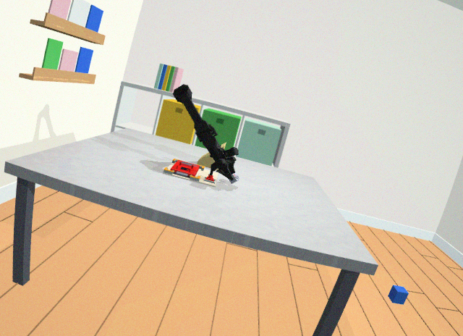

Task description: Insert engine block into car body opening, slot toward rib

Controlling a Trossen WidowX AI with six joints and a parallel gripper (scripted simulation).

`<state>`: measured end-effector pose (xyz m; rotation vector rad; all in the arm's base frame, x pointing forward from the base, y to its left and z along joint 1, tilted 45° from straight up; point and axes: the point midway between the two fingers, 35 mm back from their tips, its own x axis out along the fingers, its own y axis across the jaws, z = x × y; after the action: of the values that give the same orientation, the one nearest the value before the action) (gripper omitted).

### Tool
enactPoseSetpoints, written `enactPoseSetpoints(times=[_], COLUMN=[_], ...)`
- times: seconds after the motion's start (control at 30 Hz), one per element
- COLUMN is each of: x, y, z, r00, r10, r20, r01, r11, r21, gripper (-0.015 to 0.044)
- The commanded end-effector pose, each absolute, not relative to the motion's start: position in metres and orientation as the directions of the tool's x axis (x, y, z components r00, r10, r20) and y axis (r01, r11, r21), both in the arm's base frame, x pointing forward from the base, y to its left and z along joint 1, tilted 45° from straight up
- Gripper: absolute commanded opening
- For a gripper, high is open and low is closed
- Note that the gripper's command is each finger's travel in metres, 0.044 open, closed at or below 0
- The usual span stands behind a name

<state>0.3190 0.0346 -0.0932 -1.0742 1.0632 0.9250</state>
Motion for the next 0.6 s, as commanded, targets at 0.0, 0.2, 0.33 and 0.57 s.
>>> enactPoseSetpoints(times=[0.0,0.2,0.33,0.57], x=[0.3184,0.3199,0.3199,0.3199], y=[0.0291,0.0338,0.0338,0.0338], z=[-0.0965,-0.0962,-0.0962,-0.0962], r00=[0.236,0.244,0.244,0.244], r10=[0.063,0.076,0.076,0.076], r20=[-0.970,-0.967,-0.967,-0.967], r01=[-0.945,-0.949,-0.949,-0.949], r11=[0.249,0.225,0.225,0.225], r21=[-0.214,-0.221,-0.221,-0.221], gripper=[0.0000,0.0026,0.0131,0.0315])
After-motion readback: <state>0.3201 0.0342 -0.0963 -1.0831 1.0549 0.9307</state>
